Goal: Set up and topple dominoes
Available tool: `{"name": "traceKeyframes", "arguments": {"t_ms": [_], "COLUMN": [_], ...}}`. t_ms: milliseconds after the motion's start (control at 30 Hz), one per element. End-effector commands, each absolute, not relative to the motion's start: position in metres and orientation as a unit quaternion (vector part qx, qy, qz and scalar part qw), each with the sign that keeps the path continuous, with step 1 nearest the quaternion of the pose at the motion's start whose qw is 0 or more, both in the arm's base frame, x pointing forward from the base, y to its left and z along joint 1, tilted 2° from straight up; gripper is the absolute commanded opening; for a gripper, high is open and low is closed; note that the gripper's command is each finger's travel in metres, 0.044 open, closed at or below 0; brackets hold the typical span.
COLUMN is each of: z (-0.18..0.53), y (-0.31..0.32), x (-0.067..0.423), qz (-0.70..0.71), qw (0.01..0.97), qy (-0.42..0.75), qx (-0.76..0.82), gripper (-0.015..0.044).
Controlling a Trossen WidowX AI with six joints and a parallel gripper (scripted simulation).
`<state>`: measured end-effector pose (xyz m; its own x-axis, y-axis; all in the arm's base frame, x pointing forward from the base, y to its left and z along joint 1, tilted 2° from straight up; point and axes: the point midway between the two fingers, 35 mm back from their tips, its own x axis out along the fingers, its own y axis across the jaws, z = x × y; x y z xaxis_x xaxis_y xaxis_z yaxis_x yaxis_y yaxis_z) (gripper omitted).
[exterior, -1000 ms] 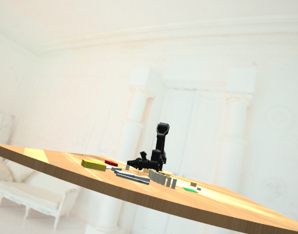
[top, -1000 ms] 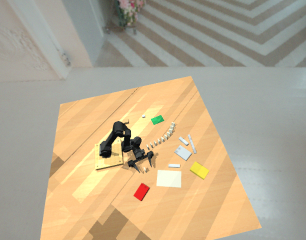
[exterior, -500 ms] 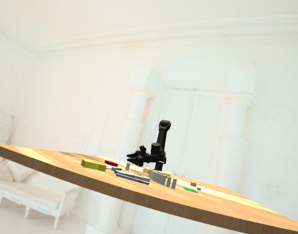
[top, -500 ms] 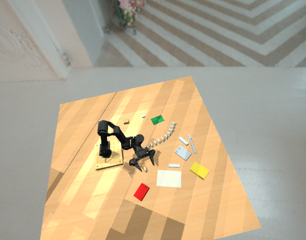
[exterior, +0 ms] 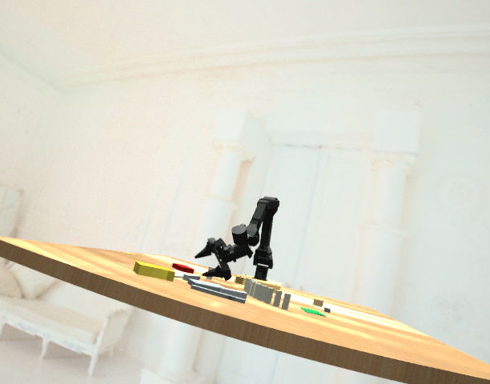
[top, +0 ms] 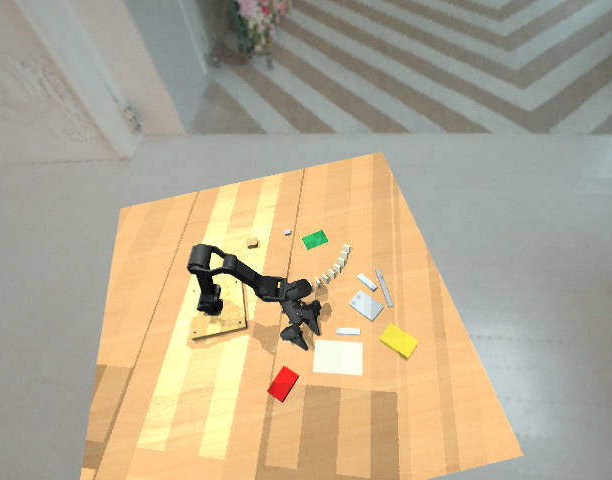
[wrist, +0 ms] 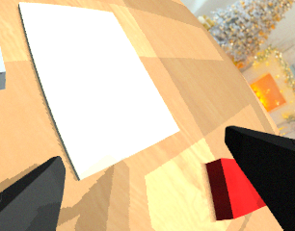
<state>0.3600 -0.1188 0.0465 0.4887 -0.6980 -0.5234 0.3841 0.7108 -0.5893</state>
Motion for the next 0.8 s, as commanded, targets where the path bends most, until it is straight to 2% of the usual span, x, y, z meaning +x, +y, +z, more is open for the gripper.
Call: {"name": "traceKeyframes", "arguments": {"t_ms": [0, 367, 767], "z": [0.078, 0.105, 0.118], "y": [-0.133, -0.13, -0.122], "x": [0.366, 0.319, 0.292], "qz": [-0.089, 0.084, 0.148], "qw": [0.79, 0.727, 0.699], "qy": [0.555, 0.647, 0.676], "qx": [-0.244, -0.212, -0.182], "gripper": [0.044, 0.044, 0.044]}}
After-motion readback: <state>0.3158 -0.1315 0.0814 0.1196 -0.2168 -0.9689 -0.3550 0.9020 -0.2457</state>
